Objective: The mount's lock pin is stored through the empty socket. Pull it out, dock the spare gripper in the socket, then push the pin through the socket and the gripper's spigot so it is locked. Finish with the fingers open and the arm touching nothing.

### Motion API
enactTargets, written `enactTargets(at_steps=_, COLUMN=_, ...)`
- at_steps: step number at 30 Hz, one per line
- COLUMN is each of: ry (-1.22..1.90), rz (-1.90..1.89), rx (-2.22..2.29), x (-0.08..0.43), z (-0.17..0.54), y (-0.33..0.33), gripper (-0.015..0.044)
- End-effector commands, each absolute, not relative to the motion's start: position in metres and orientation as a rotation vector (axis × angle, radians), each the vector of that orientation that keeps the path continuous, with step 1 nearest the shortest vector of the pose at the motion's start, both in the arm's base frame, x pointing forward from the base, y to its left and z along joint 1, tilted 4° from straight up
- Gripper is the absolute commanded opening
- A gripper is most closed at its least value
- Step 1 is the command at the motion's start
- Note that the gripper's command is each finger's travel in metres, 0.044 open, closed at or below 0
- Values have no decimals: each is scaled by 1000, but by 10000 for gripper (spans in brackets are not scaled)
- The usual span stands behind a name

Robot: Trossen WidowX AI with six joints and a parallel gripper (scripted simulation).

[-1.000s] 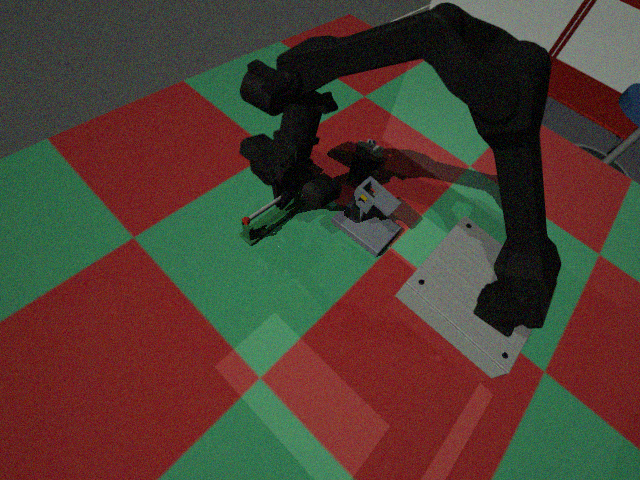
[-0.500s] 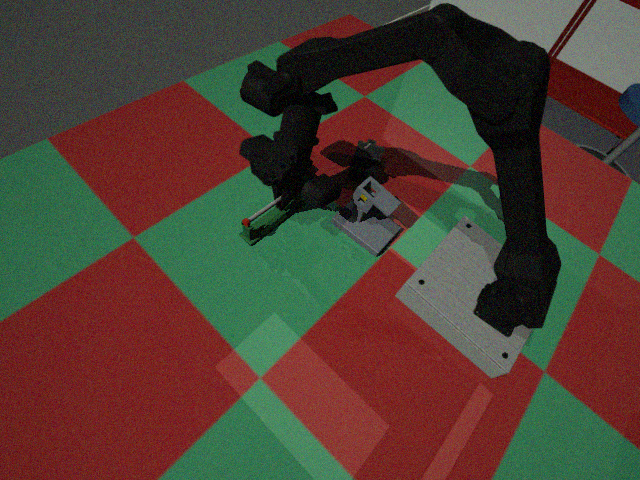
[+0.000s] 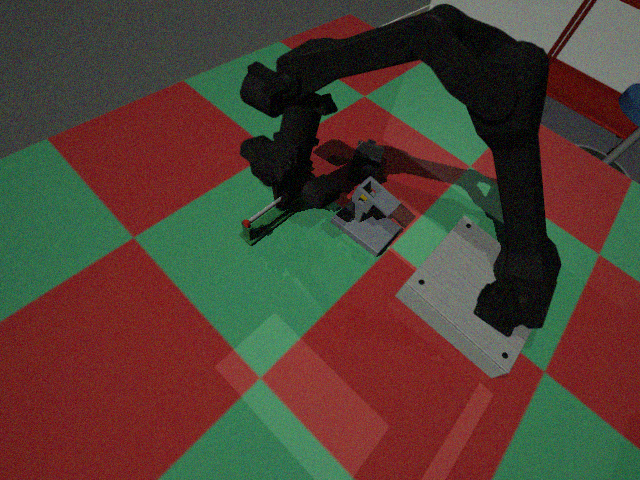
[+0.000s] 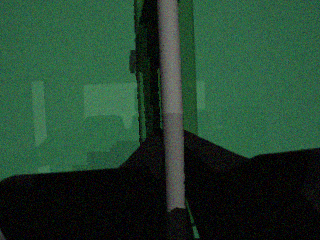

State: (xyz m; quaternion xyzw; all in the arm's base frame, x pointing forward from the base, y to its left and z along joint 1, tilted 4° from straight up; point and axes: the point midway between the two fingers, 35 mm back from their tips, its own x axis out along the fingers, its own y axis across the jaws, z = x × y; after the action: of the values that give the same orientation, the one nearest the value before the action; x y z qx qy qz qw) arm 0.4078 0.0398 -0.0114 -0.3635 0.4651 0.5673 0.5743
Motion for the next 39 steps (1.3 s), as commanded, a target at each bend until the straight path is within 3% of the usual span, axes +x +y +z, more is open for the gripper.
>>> enactTargets(at_steps=1, ry=1099, rz=1334, rx=-849, x=406, z=-17, y=39, gripper=0)
enactTargets(at_steps=18, ry=1091, rz=1330, rx=-851, x=408, z=-12, y=40, gripper=0)
enactTargets(at_steps=34, ry=1096, rz=1334, rx=-846, x=407, z=0, y=40, gripper=420)
enactTargets(at_steps=39, ry=1113, rz=1346, rx=-833, x=403, z=5, y=40, gripper=440)
